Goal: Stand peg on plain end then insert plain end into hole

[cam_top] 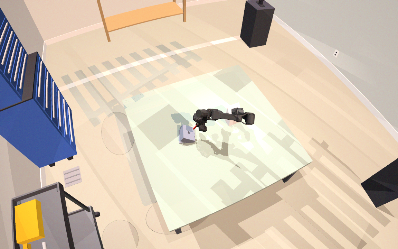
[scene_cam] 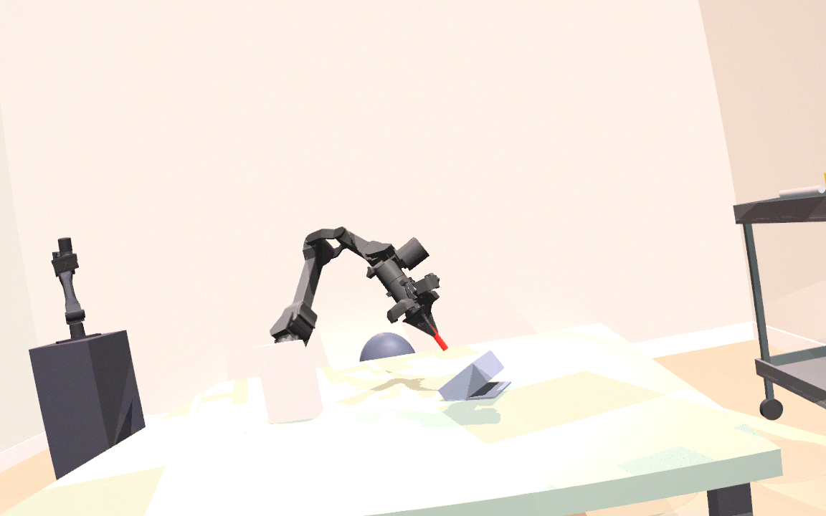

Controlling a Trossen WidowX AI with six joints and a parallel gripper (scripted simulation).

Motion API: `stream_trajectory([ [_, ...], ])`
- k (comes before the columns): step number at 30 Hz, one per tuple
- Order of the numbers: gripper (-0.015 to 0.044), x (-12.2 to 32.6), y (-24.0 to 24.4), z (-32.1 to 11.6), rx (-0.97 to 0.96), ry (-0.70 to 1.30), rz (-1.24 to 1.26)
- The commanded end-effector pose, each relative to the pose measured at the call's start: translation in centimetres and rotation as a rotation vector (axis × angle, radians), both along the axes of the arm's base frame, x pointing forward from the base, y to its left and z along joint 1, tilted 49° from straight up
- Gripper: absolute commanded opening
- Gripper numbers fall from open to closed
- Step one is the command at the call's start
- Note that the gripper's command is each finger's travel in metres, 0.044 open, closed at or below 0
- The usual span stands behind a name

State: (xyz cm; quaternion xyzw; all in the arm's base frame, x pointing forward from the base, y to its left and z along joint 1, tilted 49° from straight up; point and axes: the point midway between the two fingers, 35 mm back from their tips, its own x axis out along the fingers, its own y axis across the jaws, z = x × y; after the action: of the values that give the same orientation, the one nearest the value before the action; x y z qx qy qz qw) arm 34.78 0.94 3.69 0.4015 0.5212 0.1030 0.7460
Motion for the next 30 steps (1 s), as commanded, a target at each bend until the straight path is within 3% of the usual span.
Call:
stream_trajectory([
  [1, 0.0000, 0.4, 0.3, -0.5, -0.001, 0.003, -0.007],
  [30, 0.0000, 2.3, 2.1, -2.8, -0.001, -0.016, -0.016],
])
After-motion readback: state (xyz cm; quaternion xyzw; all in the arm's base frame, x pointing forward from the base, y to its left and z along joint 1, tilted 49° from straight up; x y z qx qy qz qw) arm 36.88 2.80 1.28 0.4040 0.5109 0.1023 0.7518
